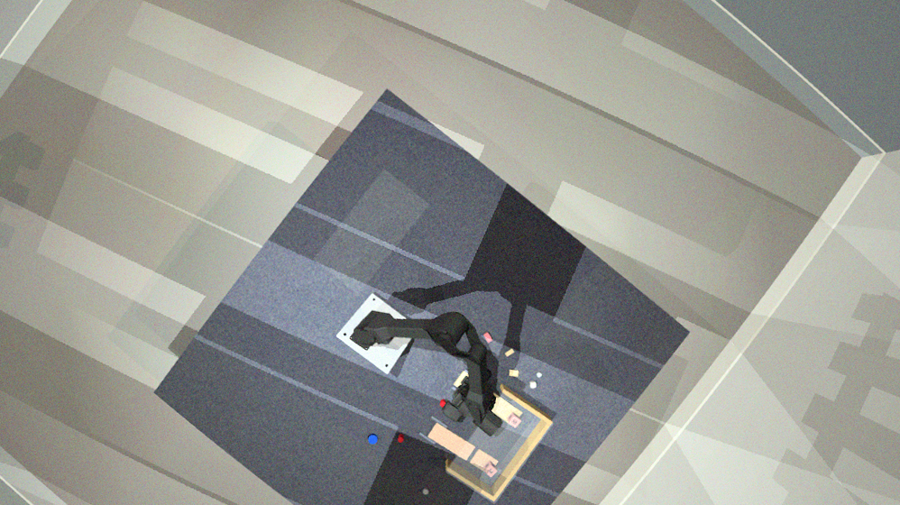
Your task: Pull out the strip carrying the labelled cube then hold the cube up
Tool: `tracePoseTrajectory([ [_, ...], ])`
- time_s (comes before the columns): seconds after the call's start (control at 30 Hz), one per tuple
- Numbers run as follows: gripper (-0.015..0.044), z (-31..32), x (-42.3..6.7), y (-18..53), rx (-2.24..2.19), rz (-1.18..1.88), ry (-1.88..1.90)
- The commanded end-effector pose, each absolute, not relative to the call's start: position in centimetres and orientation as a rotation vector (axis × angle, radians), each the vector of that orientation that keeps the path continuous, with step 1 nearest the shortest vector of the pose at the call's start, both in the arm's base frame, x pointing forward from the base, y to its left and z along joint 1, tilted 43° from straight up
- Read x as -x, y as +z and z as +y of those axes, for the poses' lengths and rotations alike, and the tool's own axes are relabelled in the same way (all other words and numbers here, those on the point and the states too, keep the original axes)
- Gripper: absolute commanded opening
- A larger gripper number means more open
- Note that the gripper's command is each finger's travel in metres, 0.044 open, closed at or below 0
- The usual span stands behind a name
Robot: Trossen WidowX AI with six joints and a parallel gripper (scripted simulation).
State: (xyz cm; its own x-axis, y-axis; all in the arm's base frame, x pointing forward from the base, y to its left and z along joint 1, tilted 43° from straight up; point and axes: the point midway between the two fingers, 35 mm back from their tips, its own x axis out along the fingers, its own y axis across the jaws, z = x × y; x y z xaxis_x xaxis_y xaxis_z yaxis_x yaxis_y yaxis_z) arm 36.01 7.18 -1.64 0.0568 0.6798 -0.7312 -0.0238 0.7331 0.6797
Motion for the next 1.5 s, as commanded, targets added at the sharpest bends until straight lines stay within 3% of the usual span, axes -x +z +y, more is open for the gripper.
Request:
tracePoseTrajectory([
  [0.0, 0.0000, 7.4, -34.6, -2.2, -0.585, 1.452, 0.584],
  [1.47, 0.0000, 7.5, -28.2, -2.6, -0.587, 1.456, 0.583],
])
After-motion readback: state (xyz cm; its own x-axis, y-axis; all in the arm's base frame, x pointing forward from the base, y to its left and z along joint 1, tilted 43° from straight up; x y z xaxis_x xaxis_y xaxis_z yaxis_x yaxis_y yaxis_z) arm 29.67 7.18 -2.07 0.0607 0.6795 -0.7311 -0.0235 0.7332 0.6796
